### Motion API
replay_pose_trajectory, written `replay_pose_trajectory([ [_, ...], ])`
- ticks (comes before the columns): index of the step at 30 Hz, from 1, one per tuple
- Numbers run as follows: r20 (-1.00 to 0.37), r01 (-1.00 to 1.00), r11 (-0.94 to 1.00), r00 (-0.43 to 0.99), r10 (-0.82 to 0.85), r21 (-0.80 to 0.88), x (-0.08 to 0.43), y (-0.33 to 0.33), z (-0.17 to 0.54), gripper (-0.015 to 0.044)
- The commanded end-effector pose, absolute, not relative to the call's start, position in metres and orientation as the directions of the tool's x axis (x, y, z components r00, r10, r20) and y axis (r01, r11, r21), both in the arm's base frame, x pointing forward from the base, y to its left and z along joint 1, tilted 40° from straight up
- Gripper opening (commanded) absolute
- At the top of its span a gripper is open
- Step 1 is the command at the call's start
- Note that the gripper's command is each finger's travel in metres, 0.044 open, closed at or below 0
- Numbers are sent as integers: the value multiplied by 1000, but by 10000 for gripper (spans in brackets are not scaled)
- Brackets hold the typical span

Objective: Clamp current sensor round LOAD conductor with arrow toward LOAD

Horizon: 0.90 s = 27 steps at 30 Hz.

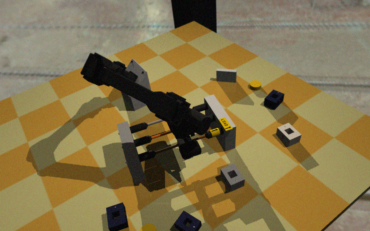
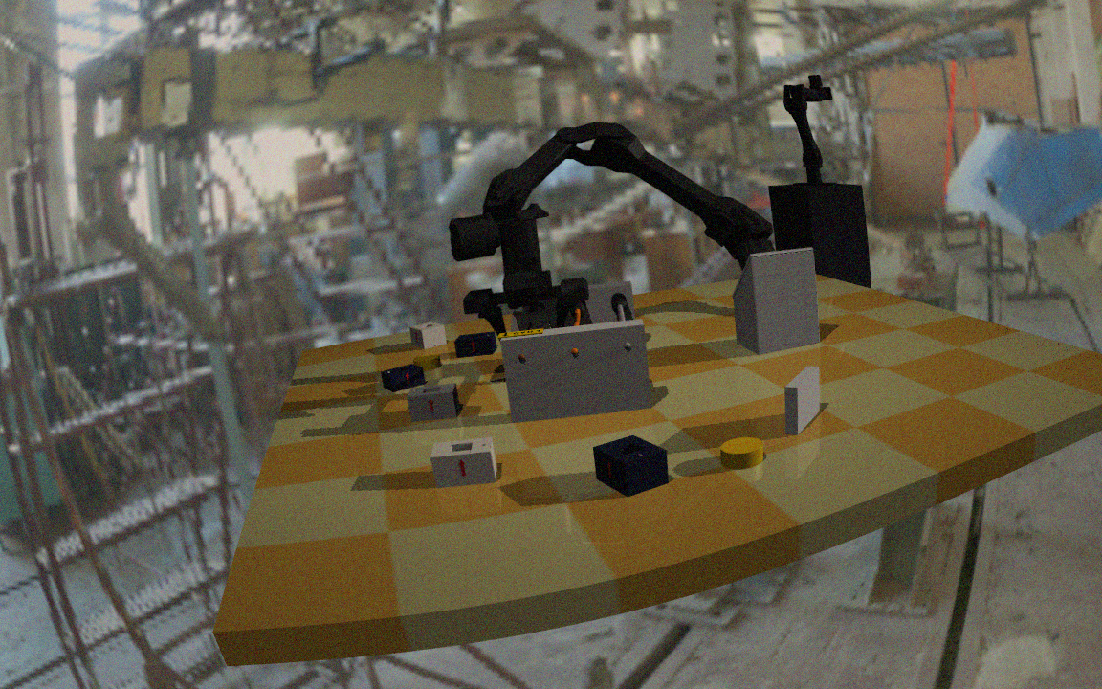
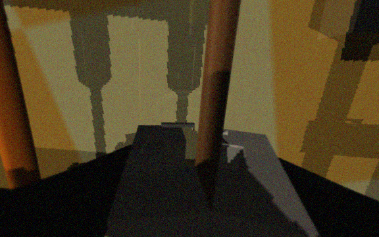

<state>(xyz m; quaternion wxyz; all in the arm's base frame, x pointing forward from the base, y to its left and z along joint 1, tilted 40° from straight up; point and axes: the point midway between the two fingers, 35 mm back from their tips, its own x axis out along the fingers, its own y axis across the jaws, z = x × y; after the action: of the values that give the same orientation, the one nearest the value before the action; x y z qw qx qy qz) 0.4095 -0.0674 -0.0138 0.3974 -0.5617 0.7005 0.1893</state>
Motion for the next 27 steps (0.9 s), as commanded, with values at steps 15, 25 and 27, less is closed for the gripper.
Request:
replay_pose_trajectory([
  [15,-770,-937,298,-52,-636,-184,410,-67,-13,0],
  [25,-770,-937,298,-52,-636,-184,410,-67,-13,0],
  [27,-770,-937,298,-52,-636,-184,410,-67,-13,0],
])
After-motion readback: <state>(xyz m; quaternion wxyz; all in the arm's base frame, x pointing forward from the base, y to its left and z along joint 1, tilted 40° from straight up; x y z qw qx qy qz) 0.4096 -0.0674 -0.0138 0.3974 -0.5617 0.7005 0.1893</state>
